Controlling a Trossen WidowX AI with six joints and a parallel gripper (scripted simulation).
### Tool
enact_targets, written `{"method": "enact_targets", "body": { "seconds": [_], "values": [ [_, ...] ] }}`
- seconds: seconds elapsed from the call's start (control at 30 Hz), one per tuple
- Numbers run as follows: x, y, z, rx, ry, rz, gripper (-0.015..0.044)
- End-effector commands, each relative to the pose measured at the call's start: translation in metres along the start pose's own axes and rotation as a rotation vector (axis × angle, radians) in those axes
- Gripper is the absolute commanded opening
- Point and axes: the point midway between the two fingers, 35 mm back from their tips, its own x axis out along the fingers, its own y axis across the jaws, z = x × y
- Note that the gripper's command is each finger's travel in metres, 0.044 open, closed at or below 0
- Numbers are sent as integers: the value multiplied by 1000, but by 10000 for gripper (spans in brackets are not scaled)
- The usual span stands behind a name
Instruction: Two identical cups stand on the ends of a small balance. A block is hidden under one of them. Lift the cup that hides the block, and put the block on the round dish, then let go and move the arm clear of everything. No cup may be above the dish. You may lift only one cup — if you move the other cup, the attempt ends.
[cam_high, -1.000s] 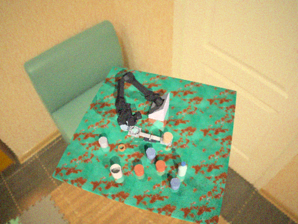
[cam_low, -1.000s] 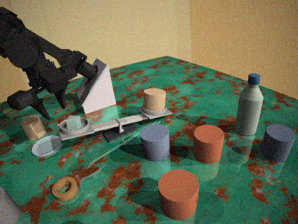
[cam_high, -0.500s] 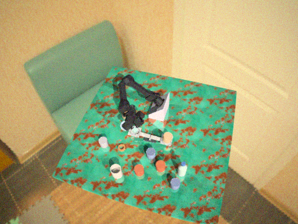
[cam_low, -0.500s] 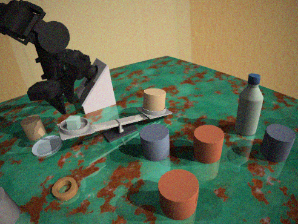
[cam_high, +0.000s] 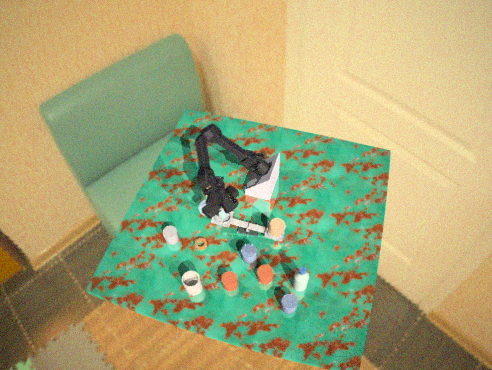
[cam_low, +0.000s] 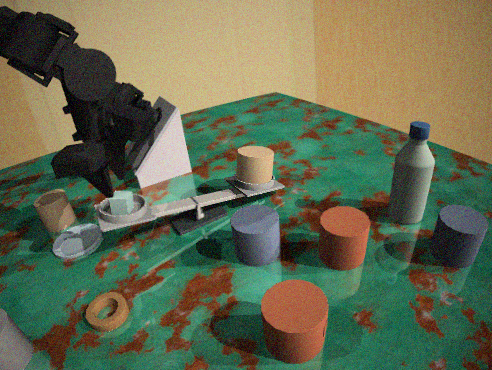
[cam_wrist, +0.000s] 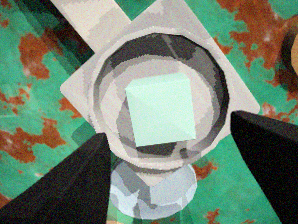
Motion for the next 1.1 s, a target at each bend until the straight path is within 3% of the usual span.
{"method": "enact_targets", "body": {
  "seconds": [0.0, 0.63, 0.77, 1.07],
  "values": [
    [7, 0, 0, -6, 6, -2, 260],
    [35, 0, -1, -5, 7, -3, 260],
    [35, 0, -1, -5, 7, -3, 155],
    [35, 0, -1, -5, 7, -3, 75]
  ]
}}
